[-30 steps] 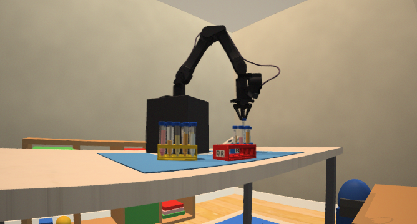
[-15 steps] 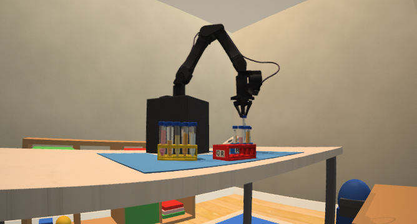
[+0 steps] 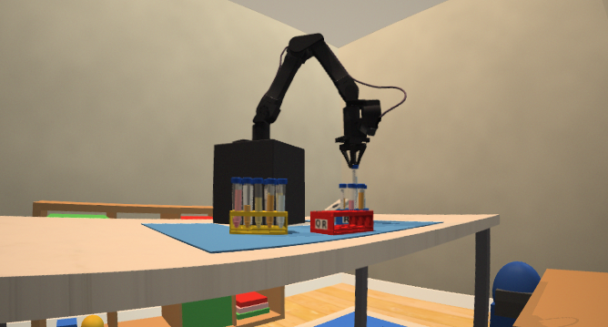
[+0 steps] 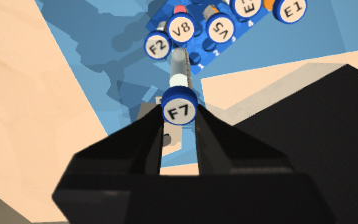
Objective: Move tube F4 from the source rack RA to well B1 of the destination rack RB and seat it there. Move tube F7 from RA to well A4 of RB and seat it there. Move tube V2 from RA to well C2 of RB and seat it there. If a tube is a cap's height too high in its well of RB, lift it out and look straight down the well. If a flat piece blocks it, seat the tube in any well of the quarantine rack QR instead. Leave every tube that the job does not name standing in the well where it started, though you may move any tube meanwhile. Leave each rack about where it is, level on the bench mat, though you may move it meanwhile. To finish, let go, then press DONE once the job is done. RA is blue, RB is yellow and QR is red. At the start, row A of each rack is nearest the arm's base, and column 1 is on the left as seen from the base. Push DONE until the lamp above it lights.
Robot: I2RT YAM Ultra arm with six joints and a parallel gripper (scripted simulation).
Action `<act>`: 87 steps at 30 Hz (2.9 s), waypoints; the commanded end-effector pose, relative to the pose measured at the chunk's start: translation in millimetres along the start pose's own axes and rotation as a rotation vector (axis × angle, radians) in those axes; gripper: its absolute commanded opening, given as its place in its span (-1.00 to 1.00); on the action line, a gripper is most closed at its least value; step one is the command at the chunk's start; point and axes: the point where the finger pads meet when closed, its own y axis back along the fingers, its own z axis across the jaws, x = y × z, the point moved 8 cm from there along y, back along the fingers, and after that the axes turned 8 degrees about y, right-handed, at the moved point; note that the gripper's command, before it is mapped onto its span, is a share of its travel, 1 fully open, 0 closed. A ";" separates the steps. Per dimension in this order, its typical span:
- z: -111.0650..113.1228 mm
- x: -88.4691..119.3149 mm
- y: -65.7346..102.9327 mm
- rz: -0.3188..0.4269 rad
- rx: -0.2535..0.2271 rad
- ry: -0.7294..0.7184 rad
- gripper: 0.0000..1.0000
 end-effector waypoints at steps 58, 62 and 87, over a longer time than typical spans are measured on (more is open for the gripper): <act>-79.0 16.3 9.5 -0.011 -0.001 -0.005 -1.00; -90.4 9.0 9.7 -0.010 0.002 -0.005 -1.00; -152.5 -38.7 7.6 0.009 0.013 -0.005 -1.00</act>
